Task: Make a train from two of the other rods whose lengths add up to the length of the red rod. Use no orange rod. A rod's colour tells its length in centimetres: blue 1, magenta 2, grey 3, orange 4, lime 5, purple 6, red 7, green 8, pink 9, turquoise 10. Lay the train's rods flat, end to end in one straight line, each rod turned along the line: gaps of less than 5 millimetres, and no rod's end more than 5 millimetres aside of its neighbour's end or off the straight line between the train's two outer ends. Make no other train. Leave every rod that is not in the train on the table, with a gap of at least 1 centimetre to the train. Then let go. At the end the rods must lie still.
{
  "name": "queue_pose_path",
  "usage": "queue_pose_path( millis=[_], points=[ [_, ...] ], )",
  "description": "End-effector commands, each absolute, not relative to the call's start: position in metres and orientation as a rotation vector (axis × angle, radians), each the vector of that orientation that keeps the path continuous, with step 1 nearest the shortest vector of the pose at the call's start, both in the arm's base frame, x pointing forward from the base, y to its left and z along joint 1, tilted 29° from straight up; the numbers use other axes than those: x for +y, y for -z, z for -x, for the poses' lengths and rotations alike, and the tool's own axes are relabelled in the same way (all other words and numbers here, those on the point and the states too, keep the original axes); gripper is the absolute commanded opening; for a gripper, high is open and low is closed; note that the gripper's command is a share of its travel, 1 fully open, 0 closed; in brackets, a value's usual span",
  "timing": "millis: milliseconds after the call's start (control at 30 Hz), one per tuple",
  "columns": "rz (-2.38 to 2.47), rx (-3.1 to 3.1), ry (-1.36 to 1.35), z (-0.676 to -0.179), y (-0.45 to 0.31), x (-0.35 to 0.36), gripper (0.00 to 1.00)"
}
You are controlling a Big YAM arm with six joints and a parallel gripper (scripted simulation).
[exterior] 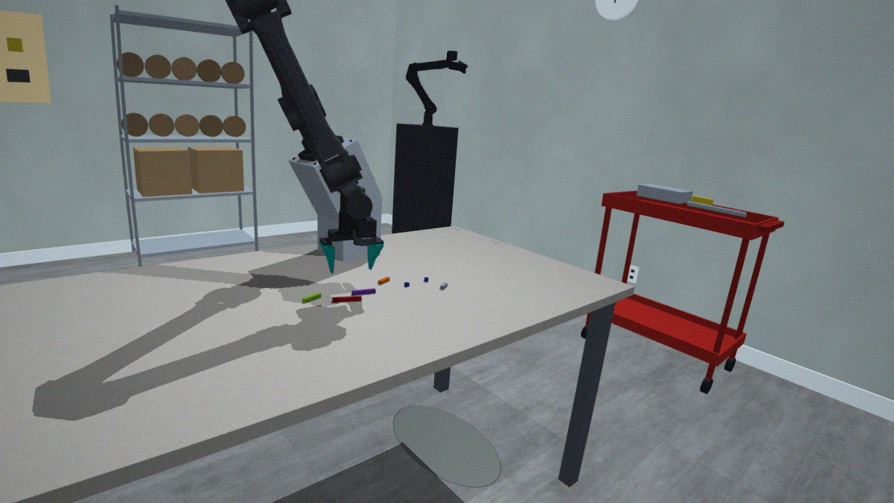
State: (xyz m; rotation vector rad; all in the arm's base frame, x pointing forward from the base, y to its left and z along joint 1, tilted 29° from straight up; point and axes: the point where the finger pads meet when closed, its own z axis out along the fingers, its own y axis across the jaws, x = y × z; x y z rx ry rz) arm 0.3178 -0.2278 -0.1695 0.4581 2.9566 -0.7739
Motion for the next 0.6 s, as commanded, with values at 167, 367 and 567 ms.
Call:
queue_pose_path(
  millis=[167, 367, 567],
  points=[
    [-0.840, 2.782, 0.736, -0.326, 0.146, -0.253, 1.00],
    [-0.980, 2.711, 0.720, -0.325, 0.140, -0.263, 1.00],
    [-1.097, 2.645, 0.705, -0.323, 0.135, -0.272, 1.00]
  ],
)
